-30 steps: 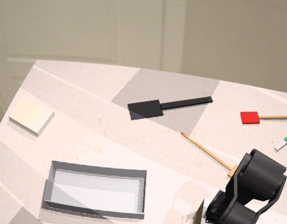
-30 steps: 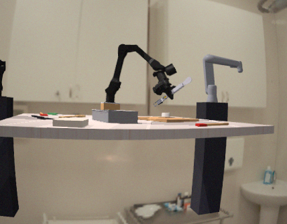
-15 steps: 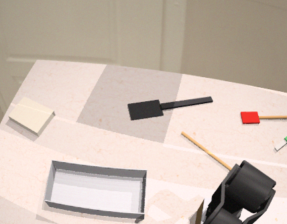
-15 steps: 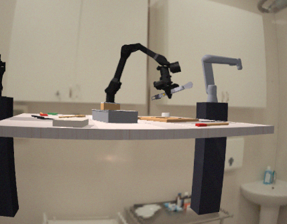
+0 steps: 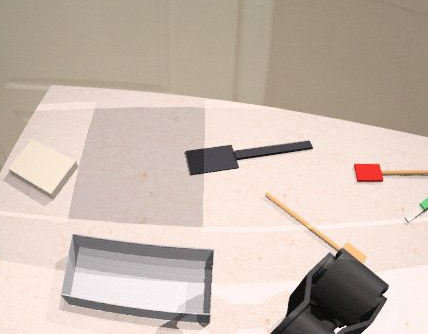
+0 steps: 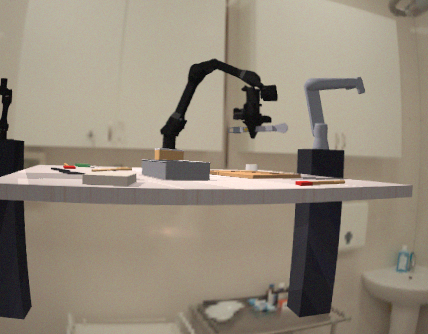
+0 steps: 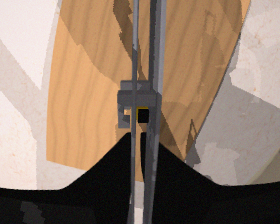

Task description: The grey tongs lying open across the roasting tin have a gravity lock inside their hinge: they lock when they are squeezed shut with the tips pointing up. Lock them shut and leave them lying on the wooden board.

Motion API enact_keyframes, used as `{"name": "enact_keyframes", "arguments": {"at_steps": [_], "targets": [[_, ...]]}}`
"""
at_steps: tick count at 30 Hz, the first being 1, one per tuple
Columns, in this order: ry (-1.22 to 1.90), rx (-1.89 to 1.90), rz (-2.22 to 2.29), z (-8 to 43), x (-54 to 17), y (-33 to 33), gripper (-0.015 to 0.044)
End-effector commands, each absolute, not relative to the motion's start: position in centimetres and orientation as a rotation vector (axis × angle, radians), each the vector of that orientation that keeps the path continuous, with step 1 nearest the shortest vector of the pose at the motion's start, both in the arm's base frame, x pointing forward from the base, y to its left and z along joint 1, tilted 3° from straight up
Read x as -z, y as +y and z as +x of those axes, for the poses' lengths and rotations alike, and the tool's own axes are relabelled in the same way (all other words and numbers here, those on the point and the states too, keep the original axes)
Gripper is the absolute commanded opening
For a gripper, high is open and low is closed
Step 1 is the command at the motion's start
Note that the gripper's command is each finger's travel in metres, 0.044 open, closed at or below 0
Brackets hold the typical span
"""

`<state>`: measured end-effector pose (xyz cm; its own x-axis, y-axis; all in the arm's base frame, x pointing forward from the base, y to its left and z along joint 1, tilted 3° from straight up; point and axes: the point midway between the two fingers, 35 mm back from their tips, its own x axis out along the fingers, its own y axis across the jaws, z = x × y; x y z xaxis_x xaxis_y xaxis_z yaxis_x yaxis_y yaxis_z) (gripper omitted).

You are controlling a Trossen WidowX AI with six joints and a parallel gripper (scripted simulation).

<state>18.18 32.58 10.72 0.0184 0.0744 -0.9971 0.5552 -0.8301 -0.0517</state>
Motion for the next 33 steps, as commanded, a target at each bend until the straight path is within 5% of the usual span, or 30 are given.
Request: {"name": "enact_keyframes", "arguments": {"at_steps": [1,33], "targets": [[0.636,1.906,1.929,18.1,-11.1,32.5,-0.0150],[0.637,1.906,1.929,18.3,-7.2,33.2,-0.0150]]}}
